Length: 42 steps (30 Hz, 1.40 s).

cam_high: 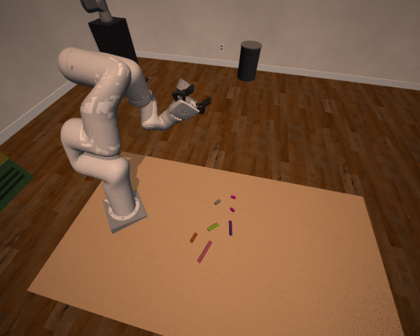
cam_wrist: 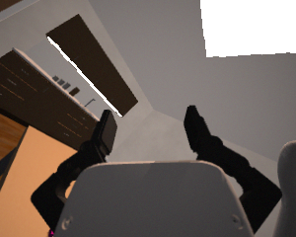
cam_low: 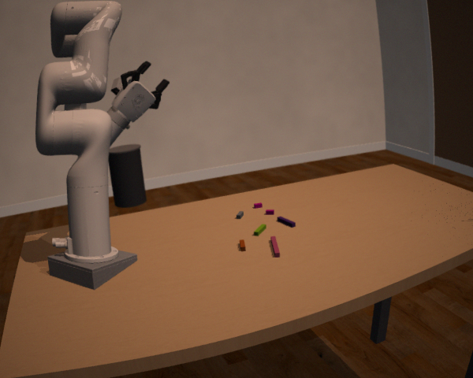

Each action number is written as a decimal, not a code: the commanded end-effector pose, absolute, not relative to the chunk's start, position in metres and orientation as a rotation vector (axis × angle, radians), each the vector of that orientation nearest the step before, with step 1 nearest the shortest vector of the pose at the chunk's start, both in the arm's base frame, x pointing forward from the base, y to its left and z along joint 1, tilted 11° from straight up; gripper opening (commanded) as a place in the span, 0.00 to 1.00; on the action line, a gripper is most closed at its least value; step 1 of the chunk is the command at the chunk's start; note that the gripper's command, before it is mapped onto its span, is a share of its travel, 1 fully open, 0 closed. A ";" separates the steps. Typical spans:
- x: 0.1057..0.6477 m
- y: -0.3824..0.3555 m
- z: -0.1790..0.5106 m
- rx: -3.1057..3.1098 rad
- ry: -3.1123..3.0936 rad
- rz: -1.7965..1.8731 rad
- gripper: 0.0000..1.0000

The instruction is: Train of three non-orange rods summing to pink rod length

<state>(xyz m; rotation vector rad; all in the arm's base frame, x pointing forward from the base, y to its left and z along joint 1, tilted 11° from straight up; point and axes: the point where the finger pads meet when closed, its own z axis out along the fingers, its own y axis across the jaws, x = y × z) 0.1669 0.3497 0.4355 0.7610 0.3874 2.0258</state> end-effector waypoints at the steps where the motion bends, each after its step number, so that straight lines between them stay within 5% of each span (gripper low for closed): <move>1: 0.202 0.333 0.429 0.822 0.392 1.855 1.00; 23: 0.313 0.215 0.375 1.142 0.416 1.096 1.00; 42: 0.342 0.105 0.312 1.484 0.418 0.485 1.00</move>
